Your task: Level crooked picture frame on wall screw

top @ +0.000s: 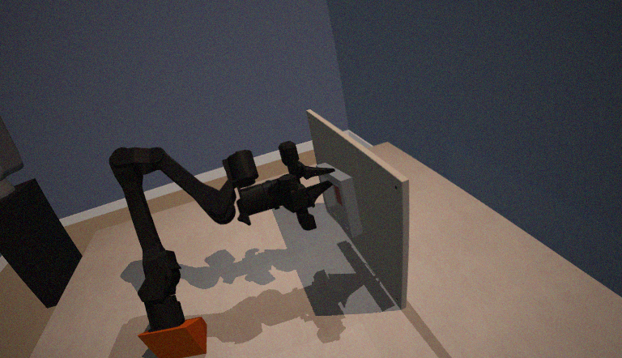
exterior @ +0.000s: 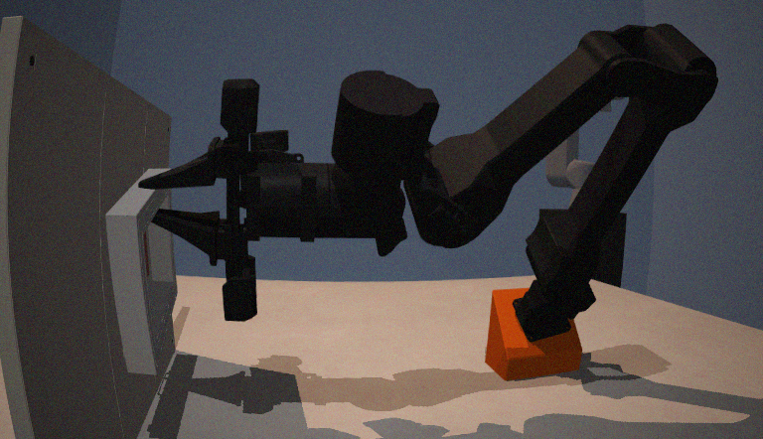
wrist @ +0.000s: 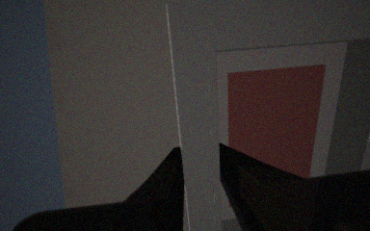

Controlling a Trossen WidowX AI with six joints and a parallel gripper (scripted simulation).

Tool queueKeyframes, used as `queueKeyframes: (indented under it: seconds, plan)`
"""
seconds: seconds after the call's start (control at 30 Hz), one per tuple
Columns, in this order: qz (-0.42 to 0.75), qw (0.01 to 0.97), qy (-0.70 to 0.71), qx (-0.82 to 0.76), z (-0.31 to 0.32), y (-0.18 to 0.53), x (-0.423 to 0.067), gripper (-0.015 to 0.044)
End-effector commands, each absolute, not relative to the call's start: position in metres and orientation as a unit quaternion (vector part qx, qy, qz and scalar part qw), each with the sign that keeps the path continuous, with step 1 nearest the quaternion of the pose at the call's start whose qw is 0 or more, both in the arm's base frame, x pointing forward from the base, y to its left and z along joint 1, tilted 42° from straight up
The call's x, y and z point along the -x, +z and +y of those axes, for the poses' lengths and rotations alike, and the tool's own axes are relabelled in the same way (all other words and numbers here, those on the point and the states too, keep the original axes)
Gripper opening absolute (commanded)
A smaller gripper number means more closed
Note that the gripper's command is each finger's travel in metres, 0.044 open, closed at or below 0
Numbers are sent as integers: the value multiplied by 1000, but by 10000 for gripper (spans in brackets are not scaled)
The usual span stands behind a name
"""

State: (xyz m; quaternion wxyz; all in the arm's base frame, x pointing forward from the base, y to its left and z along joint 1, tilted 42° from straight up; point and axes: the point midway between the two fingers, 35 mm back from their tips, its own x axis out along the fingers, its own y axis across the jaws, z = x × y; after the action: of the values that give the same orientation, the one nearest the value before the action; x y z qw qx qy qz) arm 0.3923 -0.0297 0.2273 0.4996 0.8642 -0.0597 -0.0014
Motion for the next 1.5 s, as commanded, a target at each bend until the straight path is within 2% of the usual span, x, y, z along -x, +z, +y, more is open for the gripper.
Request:
queueKeyframes:
  seconds: [0.0,1.23,1.47]
  plan:
    - [-59,490,0,-870,-30,228,-392,0]
    - [-59,404,7,-913,-31,229,-392,0]
    - [-60,412,6,-909,-31,229,-392,184]
